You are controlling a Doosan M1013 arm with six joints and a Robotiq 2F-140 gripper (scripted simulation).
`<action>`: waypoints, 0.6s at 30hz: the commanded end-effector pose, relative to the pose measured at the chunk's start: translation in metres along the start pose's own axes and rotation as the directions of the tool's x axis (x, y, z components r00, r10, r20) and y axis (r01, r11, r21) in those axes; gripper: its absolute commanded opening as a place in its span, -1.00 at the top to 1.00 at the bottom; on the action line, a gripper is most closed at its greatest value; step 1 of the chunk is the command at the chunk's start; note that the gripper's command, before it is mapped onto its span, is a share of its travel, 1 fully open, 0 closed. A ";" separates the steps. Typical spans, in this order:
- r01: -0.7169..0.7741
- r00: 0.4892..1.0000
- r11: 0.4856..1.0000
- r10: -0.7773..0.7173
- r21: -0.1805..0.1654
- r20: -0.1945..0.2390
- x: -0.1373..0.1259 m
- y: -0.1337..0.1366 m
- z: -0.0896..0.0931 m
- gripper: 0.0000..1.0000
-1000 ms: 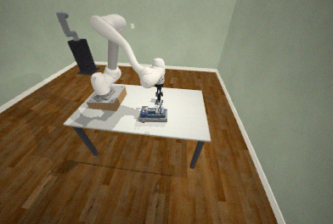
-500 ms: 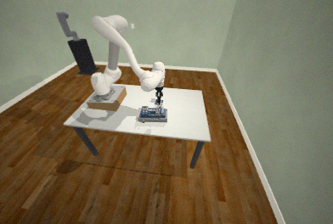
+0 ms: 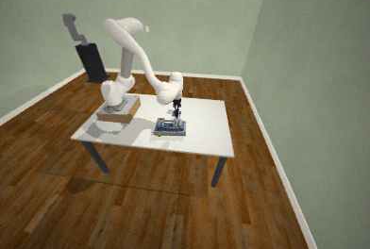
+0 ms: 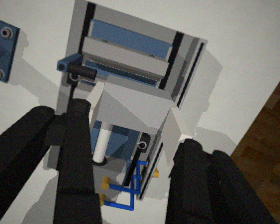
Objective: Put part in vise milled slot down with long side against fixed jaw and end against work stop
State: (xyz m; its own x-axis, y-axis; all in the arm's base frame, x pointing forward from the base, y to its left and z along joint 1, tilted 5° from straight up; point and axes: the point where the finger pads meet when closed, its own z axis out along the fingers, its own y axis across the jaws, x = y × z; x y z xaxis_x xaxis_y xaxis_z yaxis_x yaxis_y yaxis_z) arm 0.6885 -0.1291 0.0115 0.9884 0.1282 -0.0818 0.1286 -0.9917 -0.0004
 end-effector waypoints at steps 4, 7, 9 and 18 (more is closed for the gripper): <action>0.008 1.000 1.000 -0.008 -0.001 0.003 -0.002 0.003 0.011 1.00; 0.008 1.000 1.000 -0.008 -0.001 0.003 -0.002 0.003 0.013 1.00; 0.008 1.000 1.000 -0.008 -0.001 0.003 -0.002 0.003 0.014 1.00; 0.008 1.000 1.000 -0.008 -0.001 0.003 -0.002 0.003 0.018 1.00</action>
State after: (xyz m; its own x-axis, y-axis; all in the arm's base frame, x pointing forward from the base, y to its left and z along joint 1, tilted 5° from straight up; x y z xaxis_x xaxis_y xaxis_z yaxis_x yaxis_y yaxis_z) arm 0.6873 -0.1300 -0.0020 0.9884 0.1282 -0.0817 0.1286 -0.9917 -0.0003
